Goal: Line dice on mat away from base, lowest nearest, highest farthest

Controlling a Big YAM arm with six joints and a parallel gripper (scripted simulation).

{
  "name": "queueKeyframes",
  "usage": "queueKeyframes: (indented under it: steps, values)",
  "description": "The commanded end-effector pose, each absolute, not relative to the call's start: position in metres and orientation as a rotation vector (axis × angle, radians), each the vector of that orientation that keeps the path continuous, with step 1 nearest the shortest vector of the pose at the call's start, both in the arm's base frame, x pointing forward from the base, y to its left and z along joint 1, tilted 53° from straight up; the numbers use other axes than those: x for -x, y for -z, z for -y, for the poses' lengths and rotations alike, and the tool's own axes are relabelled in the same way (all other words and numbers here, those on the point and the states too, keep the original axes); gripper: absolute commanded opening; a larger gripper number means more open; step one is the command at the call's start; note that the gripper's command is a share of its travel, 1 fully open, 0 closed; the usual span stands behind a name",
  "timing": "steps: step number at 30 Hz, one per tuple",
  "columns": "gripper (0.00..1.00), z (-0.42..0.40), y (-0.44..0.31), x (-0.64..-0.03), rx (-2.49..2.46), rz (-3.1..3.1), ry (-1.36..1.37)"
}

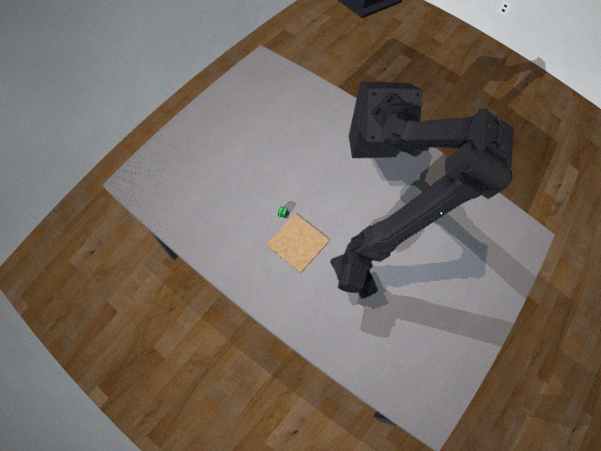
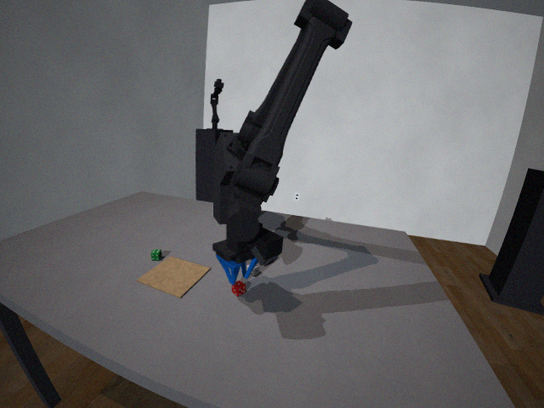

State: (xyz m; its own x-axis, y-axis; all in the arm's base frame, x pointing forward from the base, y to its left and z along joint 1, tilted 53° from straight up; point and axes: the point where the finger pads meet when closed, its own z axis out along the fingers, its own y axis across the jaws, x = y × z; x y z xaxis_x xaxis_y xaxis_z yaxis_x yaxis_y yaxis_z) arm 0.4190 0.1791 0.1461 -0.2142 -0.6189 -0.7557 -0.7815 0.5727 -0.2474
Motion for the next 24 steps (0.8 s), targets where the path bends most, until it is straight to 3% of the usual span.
queueKeyframes:
  steps: [1,24]
  values:
    - [0.39,-0.183,-0.15,-0.425,1.121,-1.916,-0.235]
    - [0.39,-0.196,-0.137,-0.437,1.119,-1.914,-0.236]
